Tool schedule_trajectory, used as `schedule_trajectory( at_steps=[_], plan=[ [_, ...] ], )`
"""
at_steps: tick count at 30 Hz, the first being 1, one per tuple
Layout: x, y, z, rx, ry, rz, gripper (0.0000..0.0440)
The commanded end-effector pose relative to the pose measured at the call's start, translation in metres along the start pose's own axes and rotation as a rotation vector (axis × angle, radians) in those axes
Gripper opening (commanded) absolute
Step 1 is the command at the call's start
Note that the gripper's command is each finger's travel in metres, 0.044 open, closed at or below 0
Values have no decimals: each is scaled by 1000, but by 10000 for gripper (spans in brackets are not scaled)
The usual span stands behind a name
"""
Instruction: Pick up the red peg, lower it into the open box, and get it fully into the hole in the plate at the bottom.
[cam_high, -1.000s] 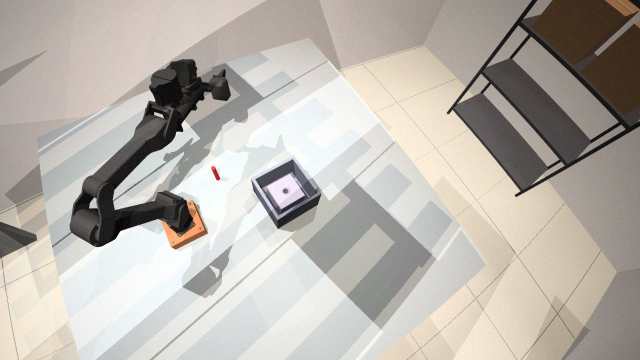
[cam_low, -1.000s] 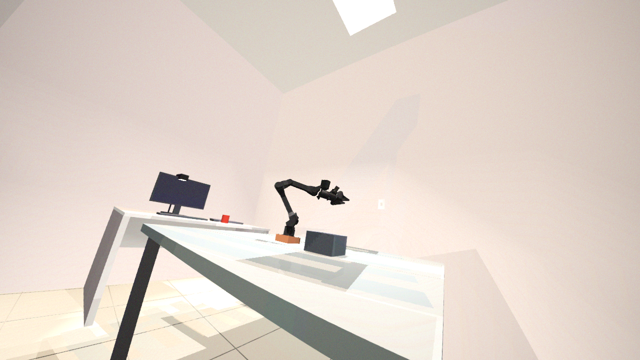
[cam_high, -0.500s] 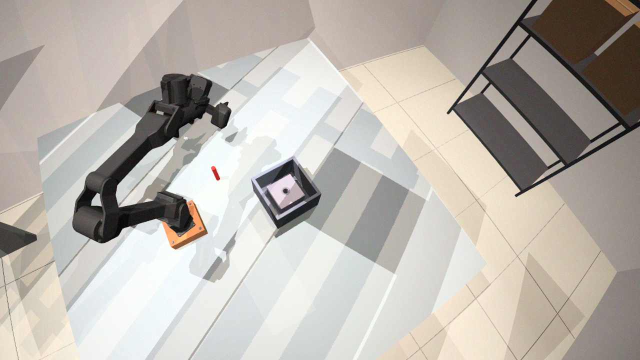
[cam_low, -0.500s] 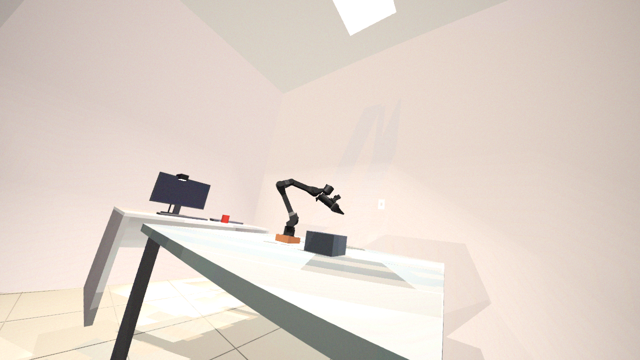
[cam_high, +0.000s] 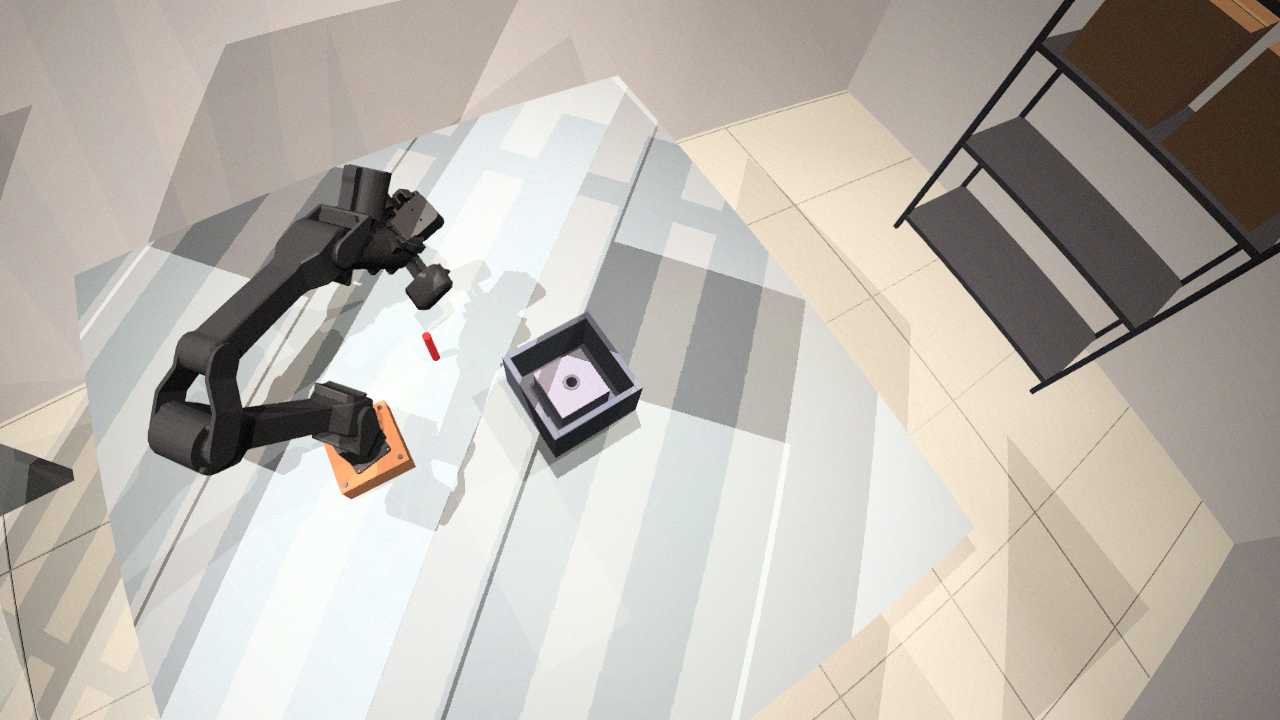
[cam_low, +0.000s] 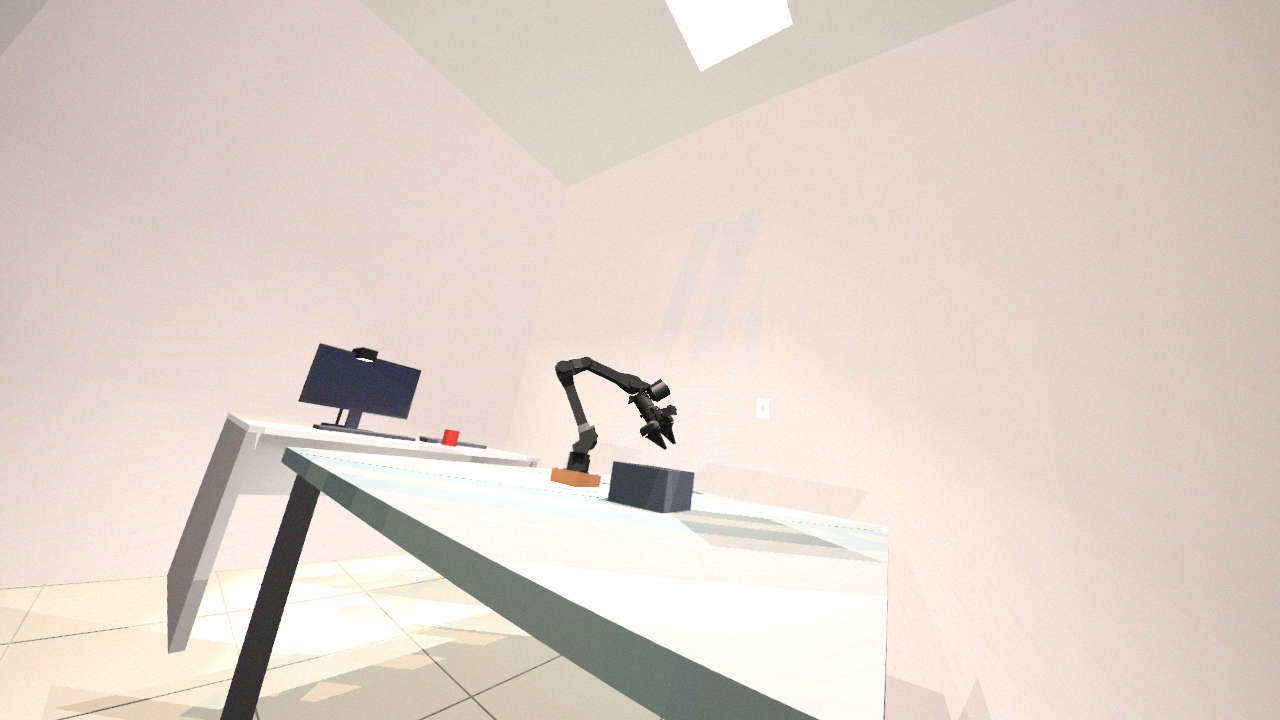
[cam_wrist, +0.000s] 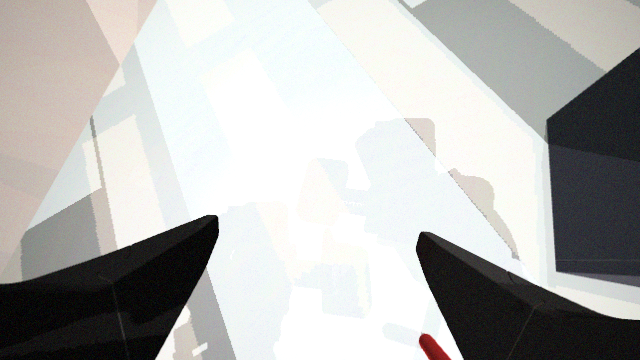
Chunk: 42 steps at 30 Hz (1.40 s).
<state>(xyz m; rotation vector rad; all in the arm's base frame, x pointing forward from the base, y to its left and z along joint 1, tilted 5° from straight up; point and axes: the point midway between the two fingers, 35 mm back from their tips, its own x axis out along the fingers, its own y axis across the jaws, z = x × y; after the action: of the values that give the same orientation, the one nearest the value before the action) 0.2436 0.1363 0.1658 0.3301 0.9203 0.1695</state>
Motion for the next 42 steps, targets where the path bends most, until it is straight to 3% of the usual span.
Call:
schedule_trajectory(
  at_steps=[1, 20, 34, 37, 42],
  plan=[
    [1, -12, -11, 78, 53, -68, 440],
    [11, -72, -68, 466, 256, -464, 440],
    [48, -95, -103, 640, 245, -544, 439],
    [54, -97, -108, 669, 240, -547, 403],
    [57, -99, -114, 716, 256, -557, 275]
  ],
)
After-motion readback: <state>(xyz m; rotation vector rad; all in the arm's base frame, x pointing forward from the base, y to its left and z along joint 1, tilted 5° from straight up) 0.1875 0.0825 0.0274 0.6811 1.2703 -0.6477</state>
